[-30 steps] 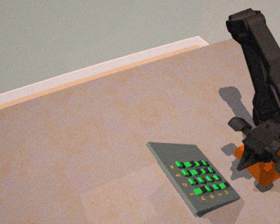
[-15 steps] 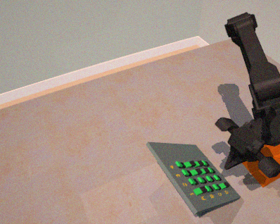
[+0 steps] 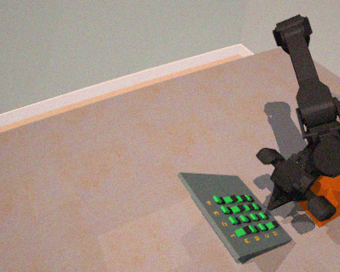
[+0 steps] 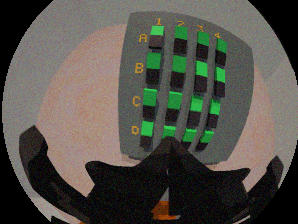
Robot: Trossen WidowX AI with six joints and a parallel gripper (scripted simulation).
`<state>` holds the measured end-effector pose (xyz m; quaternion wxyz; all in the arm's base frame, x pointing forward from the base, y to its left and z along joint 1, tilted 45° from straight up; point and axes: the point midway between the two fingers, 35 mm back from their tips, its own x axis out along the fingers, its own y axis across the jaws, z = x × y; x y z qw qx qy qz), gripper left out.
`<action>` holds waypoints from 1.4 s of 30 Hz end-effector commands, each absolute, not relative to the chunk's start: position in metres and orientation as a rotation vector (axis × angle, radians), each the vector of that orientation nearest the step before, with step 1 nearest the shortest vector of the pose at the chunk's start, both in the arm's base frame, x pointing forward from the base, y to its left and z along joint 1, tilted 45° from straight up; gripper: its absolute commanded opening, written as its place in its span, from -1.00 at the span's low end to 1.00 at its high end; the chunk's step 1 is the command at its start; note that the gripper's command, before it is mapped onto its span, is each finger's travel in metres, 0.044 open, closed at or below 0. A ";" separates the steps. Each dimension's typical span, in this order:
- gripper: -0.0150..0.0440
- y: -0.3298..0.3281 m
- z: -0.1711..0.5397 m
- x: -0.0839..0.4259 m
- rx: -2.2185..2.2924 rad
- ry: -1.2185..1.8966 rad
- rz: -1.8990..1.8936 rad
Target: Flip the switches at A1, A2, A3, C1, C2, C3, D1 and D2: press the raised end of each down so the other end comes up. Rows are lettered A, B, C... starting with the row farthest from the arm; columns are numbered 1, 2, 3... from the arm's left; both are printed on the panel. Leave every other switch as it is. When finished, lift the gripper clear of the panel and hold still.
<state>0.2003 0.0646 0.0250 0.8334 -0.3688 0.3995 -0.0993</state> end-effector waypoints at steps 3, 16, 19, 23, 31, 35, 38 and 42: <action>-0.49 0.059 0.020 0.203 -0.795 0.851 -0.213; -0.49 0.054 0.015 0.209 -0.795 0.851 -0.213; -0.49 0.054 0.015 0.209 -0.795 0.851 -0.213; -0.49 0.054 0.015 0.209 -0.795 0.851 -0.213; -0.49 0.054 0.015 0.209 -0.795 0.851 -0.213; -0.49 0.054 0.015 0.209 -0.795 0.851 -0.213; -0.49 0.054 0.015 0.209 -0.795 0.851 -0.213; -0.49 0.054 0.015 0.209 -0.795 0.851 -0.213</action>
